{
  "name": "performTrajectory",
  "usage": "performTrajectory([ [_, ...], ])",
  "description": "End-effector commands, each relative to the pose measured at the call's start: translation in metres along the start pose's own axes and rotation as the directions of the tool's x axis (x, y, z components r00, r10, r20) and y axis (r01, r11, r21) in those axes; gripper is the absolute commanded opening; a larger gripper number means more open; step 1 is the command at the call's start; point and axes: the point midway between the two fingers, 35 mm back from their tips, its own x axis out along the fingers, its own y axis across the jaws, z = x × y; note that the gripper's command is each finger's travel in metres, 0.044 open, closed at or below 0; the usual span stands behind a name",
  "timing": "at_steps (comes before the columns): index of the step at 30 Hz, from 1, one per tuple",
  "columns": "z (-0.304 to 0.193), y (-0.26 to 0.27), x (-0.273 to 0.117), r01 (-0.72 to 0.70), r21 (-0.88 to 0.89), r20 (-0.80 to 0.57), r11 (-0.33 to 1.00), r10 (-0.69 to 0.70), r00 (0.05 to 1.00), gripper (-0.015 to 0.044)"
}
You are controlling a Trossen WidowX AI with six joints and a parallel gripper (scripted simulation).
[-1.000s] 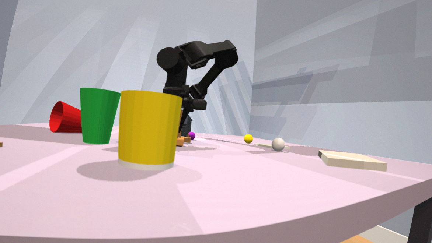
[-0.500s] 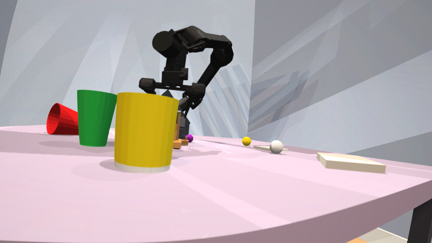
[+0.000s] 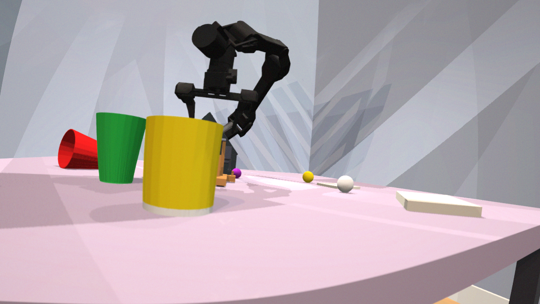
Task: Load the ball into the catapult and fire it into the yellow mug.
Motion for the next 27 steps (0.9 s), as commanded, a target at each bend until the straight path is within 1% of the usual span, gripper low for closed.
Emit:
performTrajectory([
  [1, -0.006, 0.004, 0.034, -0.01, 0.009, -0.025, 1.0, 0.01, 1.0, 0.044],
  [8, -0.006, 0.004, 0.036, -0.01, 0.009, -0.025, 1.0, 0.01, 1.0, 0.044],
  [27, -0.006, 0.004, 0.068, -0.011, 0.009, -0.025, 1.0, 0.011, 1.0, 0.044],
])
